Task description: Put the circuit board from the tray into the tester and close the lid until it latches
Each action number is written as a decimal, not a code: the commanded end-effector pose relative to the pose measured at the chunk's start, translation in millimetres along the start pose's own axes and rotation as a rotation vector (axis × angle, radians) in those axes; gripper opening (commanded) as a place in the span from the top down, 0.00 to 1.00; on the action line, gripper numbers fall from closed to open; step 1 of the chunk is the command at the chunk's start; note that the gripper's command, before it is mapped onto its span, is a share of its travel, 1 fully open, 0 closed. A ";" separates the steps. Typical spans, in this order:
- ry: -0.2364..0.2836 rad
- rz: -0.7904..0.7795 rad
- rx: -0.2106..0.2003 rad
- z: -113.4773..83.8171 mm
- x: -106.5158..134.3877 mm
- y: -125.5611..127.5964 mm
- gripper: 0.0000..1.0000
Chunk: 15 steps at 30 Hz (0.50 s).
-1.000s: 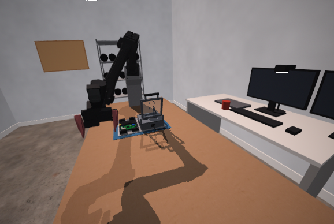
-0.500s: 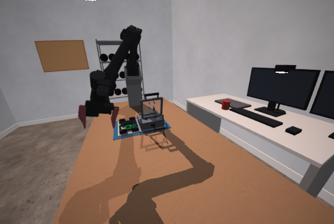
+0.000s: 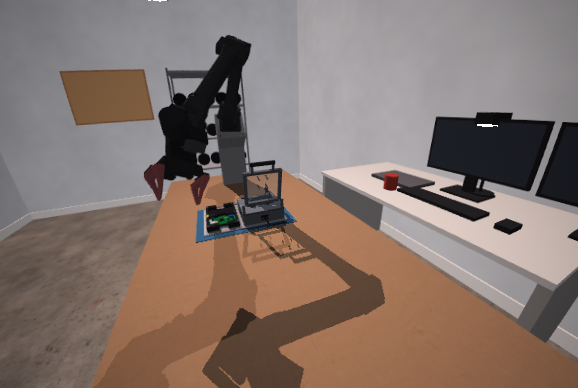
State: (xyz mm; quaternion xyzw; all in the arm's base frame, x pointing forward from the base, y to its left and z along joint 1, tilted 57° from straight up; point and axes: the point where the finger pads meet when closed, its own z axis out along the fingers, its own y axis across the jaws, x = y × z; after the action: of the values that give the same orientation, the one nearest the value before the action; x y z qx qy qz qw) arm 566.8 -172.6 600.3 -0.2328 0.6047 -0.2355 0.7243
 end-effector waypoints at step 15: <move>0.215 -0.453 -0.192 -110.7 28.2 50.2 0.00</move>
State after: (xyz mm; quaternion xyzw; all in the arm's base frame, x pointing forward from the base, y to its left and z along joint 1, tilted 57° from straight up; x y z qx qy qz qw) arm 495.9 -156.7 520.0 -0.3629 0.6530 -0.3078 0.5892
